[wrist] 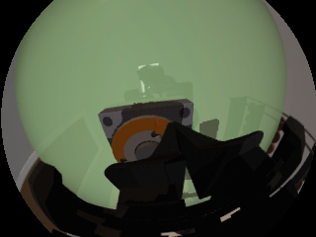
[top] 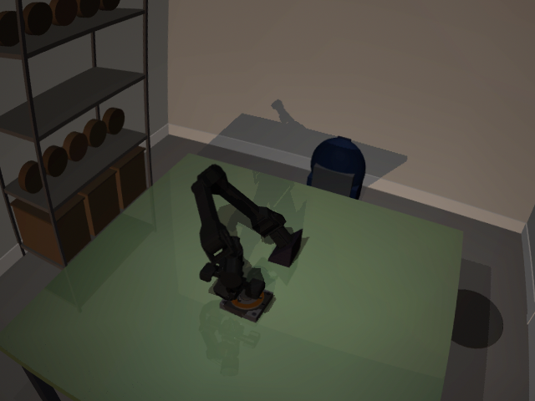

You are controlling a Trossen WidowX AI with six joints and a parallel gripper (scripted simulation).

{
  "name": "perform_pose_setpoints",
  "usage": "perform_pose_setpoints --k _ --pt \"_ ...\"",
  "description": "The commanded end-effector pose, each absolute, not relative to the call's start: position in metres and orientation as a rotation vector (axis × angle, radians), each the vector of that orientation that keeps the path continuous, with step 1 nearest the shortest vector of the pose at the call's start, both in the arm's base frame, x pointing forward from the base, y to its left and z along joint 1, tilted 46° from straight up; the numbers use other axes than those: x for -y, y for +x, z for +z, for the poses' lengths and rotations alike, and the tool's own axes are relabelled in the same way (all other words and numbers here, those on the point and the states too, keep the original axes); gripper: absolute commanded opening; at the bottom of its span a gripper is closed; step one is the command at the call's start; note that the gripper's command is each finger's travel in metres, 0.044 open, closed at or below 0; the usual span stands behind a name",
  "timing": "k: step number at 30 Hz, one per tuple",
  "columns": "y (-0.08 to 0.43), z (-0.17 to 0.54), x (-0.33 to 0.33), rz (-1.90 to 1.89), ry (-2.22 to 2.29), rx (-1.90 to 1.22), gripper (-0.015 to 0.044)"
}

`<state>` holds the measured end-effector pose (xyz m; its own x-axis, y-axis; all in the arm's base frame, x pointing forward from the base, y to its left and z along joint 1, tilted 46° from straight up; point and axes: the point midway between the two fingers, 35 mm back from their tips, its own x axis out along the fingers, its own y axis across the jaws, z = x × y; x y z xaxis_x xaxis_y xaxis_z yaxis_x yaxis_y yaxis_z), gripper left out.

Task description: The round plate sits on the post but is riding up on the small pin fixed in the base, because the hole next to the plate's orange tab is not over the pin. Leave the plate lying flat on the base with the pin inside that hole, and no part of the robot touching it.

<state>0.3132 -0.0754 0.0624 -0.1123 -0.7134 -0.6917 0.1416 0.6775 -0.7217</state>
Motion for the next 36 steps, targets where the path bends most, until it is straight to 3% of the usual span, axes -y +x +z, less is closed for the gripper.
perform_pose_setpoints --k 1,36 --pt "0.317 0.058 0.072 -0.775 -0.486 -1.518 0.0000" --pt "0.327 0.027 0.039 -0.774 -0.484 -1.518 0.0000"
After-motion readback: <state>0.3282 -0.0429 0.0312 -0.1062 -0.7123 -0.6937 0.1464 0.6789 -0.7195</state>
